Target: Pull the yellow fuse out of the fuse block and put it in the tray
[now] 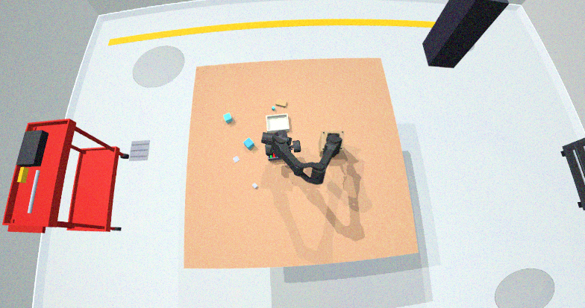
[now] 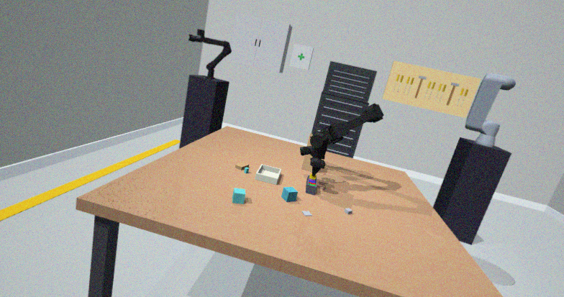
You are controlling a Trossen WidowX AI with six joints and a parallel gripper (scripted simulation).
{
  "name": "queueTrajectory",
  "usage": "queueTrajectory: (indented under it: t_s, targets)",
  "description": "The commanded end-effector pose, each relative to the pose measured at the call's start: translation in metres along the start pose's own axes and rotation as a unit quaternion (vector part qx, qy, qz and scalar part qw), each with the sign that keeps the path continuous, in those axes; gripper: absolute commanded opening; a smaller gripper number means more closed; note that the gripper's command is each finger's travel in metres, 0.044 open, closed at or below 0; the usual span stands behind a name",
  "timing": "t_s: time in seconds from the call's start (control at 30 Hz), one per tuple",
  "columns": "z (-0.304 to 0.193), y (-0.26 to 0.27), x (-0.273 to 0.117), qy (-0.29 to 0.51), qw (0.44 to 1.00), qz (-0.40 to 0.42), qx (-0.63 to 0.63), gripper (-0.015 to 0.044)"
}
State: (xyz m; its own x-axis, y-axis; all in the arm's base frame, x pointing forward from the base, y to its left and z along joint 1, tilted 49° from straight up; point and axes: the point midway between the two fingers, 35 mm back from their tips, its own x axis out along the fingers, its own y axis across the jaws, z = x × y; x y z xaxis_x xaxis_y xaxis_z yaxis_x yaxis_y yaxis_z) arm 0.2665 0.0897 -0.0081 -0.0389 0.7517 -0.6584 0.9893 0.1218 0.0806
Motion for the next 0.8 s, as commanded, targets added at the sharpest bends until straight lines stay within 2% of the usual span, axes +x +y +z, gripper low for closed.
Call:
queueTrajectory:
  t_s: [0.0,0.77]
  targets:
    - [0.001,0.000,-0.002,-0.002,1.000,0.000,-0.002,0.0000]
    - [0.000,0.000,-0.014,-0.001,1.000,0.000,-0.001,0.0000]
